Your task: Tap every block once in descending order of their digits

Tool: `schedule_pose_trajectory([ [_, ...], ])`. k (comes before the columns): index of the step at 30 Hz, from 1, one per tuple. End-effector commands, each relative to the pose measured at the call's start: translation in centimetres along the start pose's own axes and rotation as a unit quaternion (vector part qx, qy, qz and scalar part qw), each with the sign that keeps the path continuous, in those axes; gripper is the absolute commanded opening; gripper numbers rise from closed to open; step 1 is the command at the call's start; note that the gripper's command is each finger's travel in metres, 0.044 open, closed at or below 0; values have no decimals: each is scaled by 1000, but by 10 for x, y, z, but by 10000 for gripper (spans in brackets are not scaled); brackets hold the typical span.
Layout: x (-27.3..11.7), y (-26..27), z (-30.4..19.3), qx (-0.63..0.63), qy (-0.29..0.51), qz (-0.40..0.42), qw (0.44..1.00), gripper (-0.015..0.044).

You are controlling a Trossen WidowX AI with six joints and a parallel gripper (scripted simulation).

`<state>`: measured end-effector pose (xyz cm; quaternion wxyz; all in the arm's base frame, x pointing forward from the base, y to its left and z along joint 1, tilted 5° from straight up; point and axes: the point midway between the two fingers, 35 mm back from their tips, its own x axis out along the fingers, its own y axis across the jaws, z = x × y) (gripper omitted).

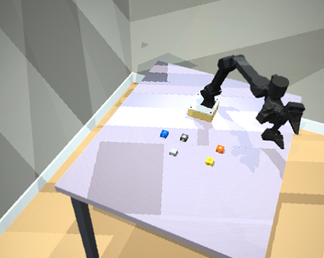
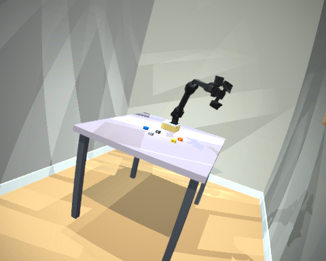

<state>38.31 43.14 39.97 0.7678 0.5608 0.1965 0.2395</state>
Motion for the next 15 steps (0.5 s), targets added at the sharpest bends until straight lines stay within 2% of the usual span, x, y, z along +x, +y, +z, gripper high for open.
schedule_pose_trajectory([
  [1,3,-53,53,-97,-15,-80,992,400],
  [8,-20,-137,142,-229,-14,-217,949,400],
  [15,-76,-218,219,-319,31,-352,879,400],
])
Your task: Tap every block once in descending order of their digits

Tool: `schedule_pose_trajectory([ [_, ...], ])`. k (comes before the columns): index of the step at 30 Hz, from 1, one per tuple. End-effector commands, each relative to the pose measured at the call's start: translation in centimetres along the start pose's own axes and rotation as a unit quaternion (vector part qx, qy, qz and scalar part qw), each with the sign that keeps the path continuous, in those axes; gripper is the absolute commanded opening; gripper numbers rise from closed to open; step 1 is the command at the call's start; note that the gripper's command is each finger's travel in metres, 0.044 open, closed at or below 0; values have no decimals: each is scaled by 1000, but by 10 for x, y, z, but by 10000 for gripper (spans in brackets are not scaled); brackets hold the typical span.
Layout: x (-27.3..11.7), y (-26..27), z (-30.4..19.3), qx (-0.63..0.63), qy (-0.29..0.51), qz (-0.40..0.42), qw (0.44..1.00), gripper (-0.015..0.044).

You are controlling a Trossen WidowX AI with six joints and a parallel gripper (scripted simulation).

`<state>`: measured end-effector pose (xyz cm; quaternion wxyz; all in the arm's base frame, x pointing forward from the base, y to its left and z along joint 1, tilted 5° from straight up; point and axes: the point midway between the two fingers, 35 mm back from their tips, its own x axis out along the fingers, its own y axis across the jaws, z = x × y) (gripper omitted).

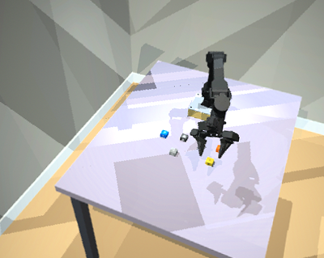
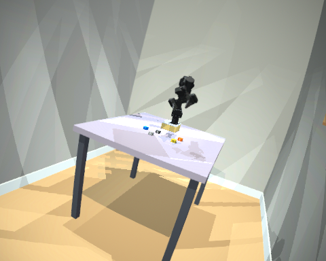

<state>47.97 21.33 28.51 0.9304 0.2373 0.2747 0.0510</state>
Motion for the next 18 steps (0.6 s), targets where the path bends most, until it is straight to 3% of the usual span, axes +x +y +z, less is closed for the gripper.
schedule_pose_trajectory([
  [1,-1,-75,1,-66,47,-73,994,400],
  [9,-36,-213,-10,-159,172,-178,956,400],
  [18,-126,-337,-60,-201,360,-202,888,400],
])
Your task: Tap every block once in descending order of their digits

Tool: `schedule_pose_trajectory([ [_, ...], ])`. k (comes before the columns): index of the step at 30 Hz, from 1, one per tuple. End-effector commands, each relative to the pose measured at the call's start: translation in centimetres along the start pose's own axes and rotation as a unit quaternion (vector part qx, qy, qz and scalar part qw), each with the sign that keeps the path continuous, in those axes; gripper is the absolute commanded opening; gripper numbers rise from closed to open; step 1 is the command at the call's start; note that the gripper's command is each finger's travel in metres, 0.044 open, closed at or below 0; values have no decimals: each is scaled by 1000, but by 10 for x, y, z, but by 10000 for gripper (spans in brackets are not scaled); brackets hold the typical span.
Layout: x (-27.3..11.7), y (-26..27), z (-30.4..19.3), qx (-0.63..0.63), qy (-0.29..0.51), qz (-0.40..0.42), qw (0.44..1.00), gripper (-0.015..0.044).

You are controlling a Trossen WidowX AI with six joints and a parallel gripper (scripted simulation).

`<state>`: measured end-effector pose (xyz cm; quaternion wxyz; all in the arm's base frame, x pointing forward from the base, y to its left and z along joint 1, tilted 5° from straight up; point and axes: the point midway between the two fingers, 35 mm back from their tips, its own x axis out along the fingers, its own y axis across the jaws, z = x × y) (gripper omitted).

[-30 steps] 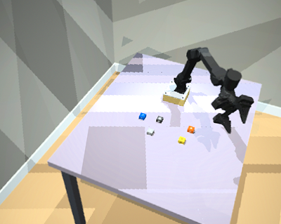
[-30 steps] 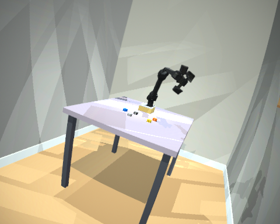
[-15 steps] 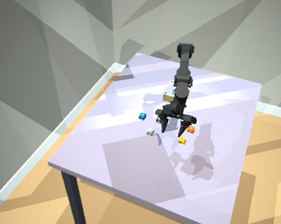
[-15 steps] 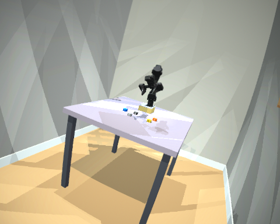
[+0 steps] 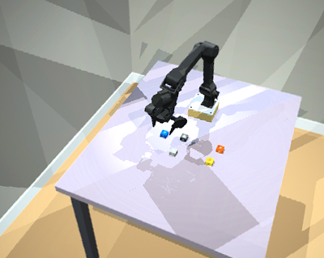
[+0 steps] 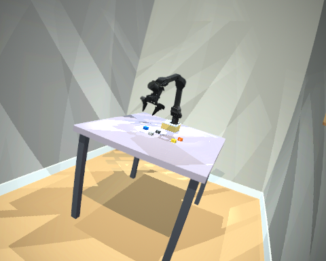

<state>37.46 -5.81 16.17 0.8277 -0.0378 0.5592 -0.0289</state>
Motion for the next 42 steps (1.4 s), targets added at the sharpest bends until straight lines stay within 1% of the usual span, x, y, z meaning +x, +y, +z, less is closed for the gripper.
schedule_pose_trajectory([
  [1,2,-36,-66,-36,90,24,995,400],
  [3,-1,-47,-95,-48,125,43,990,400],
  [5,-2,-50,-103,-51,134,49,988,400],
  [28,-2,-50,-103,-51,134,49,988,400],
  [30,-4,-39,-104,-51,134,50,988,400],
  [37,-19,54,-130,-50,135,54,988,400],
  [42,-21,62,-134,-50,135,54,988,400],
])
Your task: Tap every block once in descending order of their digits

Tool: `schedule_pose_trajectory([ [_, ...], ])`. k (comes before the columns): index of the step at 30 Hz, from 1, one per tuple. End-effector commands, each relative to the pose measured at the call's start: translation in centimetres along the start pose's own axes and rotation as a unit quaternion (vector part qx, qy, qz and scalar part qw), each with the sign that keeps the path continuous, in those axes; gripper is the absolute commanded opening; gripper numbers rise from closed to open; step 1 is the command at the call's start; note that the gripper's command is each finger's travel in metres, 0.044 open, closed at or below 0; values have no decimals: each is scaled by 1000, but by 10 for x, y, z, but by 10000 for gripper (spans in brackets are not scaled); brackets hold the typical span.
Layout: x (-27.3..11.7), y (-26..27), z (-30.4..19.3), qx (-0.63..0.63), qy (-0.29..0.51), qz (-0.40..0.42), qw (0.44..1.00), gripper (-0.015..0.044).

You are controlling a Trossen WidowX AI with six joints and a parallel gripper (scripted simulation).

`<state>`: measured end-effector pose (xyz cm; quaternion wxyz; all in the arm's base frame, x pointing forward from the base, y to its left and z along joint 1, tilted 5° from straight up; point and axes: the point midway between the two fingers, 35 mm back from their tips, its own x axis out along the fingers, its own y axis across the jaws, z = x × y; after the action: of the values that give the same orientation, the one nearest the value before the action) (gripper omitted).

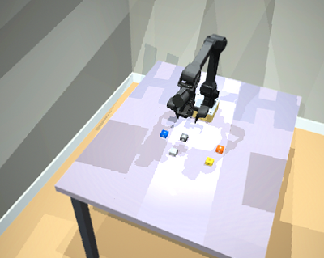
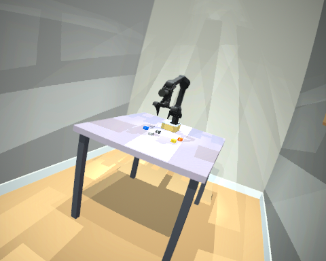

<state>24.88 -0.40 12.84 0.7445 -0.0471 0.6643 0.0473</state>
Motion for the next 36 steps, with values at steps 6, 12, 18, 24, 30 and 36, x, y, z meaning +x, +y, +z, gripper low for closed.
schedule_pose_trajectory([
  [6,3,6,-6,8,5,-4,1000,400],
  [12,3,6,-6,8,5,-4,1000,400],
  [18,3,6,-6,8,5,-4,1000,400],
  [24,3,56,9,8,6,-1,1000,400],
  [30,3,130,11,8,6,2,1000,400],
  [36,2,188,-2,8,5,4,1000,400],
])
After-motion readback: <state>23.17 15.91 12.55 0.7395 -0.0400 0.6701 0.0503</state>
